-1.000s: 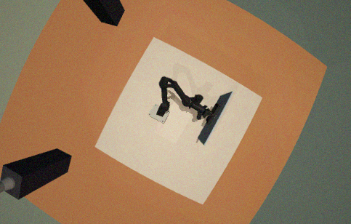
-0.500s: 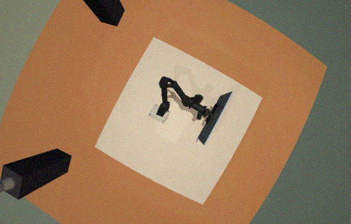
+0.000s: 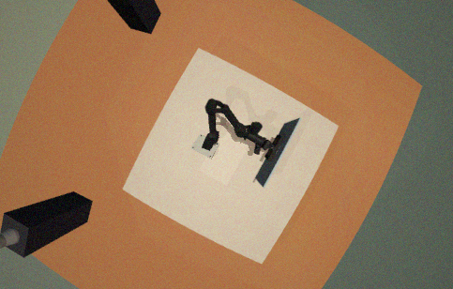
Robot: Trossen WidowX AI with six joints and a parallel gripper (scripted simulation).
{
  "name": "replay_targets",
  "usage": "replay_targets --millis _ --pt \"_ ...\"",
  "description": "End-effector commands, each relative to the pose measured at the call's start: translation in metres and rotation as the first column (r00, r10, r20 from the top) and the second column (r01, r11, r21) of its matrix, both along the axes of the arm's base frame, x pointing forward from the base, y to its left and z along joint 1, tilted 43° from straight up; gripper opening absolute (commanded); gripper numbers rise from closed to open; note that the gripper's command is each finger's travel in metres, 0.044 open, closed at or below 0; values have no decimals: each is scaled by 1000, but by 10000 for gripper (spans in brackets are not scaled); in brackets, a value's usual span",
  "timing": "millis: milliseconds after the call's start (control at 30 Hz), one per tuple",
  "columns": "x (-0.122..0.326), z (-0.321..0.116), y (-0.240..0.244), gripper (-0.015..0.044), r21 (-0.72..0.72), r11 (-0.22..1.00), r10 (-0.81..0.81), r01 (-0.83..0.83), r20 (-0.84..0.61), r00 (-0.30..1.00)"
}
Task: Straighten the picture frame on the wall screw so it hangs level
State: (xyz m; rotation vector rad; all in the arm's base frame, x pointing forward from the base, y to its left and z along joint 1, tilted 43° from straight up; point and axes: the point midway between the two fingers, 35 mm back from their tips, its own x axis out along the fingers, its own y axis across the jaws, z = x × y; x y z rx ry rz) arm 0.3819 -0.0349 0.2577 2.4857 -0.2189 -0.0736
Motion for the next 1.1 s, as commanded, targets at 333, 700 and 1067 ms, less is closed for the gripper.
replay_targets --millis 333,700,1067 --pt "0 0 1 0 -70 998 -1 0 -13 1000" --pt "0 0 1 0 -132 991 -3 -1 -25 1000" --pt "0 0 1 53 -159 987 -3 -2 -29 1000"
